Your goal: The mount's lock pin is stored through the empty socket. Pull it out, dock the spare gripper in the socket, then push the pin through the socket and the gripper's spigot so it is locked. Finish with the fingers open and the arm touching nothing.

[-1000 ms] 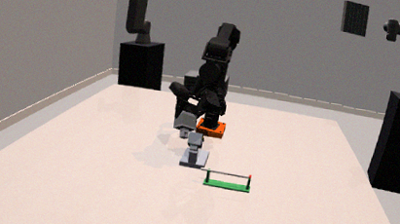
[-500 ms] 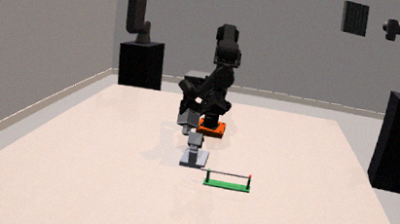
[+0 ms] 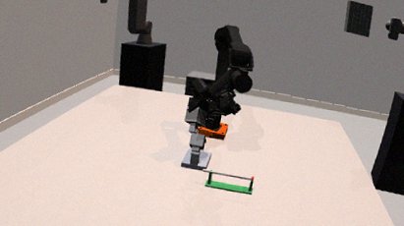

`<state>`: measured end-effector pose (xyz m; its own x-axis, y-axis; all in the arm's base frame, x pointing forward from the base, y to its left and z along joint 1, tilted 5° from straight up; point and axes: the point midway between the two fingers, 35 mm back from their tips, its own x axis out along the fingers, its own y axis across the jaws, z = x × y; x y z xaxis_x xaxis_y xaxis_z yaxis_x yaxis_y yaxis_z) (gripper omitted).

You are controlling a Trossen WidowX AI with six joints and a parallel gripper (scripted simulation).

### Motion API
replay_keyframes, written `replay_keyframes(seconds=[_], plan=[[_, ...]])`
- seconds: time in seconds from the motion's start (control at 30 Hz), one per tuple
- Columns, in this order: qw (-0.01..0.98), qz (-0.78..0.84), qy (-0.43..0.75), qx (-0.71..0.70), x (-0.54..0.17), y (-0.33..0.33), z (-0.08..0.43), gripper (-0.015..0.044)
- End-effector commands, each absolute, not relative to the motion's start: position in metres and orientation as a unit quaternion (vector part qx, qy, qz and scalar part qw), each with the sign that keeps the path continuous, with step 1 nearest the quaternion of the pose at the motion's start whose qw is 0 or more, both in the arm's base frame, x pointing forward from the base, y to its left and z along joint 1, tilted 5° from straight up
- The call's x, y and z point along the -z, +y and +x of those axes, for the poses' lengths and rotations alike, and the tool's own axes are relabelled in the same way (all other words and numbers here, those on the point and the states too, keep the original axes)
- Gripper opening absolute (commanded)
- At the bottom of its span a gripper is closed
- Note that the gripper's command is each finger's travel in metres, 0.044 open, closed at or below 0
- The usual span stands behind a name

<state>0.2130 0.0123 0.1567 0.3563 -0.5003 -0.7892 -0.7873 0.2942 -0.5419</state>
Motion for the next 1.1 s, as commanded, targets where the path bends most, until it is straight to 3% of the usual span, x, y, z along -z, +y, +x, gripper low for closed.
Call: replay_keyframes(seconds=[0.0, 1.07], plan=[[0.574, -0.605, 0.540, -0.114, -0.160, 0.014, 0.208, 0.0000], [0.517, -0.735, 0.430, -0.089, -0.178, 0.030, 0.188, 0.0000]])
